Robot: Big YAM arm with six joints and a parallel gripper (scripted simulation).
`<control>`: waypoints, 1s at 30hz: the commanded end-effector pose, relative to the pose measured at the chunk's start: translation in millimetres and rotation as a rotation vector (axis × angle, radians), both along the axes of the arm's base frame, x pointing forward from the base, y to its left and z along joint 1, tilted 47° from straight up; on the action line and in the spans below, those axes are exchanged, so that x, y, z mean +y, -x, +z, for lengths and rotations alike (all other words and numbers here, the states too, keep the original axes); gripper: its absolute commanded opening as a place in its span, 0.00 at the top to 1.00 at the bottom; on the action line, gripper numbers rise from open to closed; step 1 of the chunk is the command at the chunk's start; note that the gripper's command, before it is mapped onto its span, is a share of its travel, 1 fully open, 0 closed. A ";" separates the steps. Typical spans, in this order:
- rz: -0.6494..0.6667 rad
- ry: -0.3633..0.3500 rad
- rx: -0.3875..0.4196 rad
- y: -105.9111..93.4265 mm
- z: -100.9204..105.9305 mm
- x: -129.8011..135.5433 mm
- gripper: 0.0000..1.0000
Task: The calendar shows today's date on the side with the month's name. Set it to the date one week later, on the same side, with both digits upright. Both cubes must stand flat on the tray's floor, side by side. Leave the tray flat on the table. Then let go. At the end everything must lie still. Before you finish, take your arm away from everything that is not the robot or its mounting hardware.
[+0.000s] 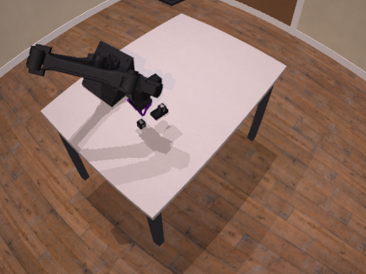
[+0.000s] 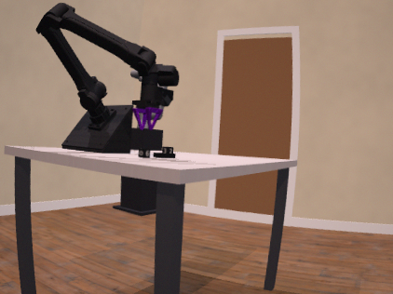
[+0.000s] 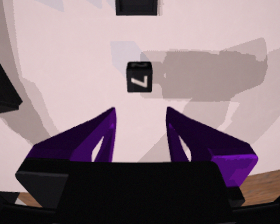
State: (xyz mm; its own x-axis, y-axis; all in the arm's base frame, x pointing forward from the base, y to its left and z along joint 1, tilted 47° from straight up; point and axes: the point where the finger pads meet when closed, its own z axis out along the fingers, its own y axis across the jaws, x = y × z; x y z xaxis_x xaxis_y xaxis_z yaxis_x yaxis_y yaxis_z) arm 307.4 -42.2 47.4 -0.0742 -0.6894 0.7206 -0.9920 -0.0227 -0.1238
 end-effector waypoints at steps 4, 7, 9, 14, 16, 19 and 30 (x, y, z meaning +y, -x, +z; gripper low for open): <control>0.006 -0.007 0.002 0.2 -2.5 -0.5 0.56; 0.003 -0.007 0.003 0.4 -2.9 -1.8 0.56; -0.001 -0.006 0.005 0.6 -3.7 -3.3 0.56; -0.001 -0.004 0.011 1.0 -7.0 -5.4 0.56; 0.000 -0.004 0.011 0.8 -8.0 -6.6 0.56; 0.000 -0.003 0.011 0.7 -8.6 -7.4 0.56; 0.000 -0.001 0.011 -0.6 -18.3 -19.0 0.56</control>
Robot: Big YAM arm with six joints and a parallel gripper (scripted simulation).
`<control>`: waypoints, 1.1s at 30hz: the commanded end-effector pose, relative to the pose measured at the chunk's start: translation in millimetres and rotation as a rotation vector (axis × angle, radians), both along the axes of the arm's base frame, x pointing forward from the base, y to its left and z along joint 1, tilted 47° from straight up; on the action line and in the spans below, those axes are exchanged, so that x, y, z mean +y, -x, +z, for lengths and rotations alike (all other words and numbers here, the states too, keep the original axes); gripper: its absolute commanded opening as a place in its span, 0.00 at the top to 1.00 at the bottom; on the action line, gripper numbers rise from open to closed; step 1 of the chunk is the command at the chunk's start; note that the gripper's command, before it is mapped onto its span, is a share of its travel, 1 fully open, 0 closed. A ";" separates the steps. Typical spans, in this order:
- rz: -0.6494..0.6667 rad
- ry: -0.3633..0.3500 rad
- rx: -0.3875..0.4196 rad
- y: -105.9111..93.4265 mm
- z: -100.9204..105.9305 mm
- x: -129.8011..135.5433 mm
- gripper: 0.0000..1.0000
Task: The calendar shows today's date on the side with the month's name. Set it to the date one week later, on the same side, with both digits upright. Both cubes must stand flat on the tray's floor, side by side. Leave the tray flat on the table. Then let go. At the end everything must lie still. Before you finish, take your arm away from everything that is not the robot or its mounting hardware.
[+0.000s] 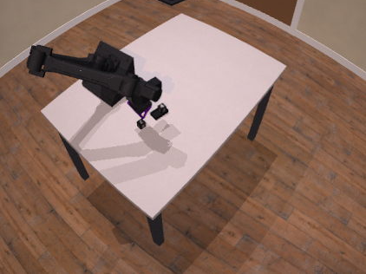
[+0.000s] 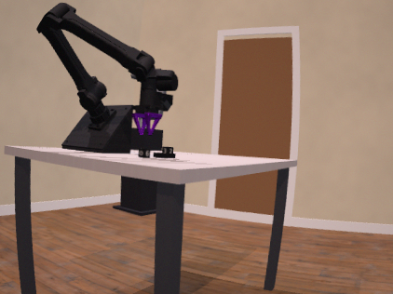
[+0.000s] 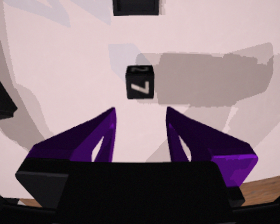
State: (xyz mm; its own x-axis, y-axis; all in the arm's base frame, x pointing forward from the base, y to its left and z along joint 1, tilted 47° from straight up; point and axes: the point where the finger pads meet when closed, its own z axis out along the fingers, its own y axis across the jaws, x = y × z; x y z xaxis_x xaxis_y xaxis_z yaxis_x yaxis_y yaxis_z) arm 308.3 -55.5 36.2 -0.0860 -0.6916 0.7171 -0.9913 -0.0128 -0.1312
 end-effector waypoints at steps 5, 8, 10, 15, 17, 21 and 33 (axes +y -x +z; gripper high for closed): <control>0.009 0.004 0.019 -0.1 -11.6 -10.7 0.56; 0.009 0.003 0.019 -0.4 -13.9 -13.2 0.56; 0.009 0.004 0.019 -0.6 -16.0 -15.7 0.56; 0.009 0.004 0.020 -1.2 -21.1 -21.3 0.56; 0.009 0.004 0.020 -1.4 -22.8 -23.2 0.56; 0.009 0.004 0.020 -1.7 -25.7 -26.5 0.56; 0.013 0.004 0.020 -2.5 -29.2 -29.1 0.56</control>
State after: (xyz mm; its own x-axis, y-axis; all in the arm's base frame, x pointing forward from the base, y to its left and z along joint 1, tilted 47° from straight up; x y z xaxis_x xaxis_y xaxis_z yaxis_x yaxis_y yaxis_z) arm 312.4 -82.1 12.1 -0.0803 -0.6918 0.7176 -0.9918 -0.0166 -0.1271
